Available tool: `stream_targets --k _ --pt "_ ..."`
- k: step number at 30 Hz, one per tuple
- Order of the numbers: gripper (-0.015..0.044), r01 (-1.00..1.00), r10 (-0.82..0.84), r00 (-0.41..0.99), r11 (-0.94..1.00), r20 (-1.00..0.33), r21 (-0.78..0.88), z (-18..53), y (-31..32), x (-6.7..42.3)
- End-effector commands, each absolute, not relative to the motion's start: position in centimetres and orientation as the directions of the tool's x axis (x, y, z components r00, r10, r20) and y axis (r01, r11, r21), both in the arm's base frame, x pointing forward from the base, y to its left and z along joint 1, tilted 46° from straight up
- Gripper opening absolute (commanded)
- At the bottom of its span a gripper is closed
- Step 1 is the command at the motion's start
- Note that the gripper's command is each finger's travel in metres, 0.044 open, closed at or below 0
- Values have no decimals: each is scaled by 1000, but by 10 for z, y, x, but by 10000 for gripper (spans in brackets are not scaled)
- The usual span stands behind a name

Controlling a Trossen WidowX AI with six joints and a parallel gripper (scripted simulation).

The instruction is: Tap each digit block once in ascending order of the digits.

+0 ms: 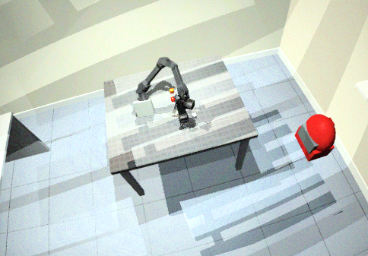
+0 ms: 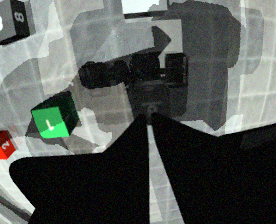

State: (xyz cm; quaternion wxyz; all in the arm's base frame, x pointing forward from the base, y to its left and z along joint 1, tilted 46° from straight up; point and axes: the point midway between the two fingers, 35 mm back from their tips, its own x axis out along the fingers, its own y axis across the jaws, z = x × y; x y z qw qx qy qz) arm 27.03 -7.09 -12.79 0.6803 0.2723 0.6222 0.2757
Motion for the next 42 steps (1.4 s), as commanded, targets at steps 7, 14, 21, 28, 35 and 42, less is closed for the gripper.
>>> stream_targets --k 7,14,21,28,35,42 --pt "20 -36 708 98 705 -699 709 -134 -67 275" --pt "20 -36 709 98 704 -699 709 -142 -59 276" --pt "20 -36 709 98 704 -698 710 -148 -52 277" --pt "20 -36 708 98 705 -700 708 -130 -71 275" --pt "20 -35 706 98 707 -702 706 -109 -95 273" --pt "20 -35 706 97 707 -702 706 -71 -131 266"
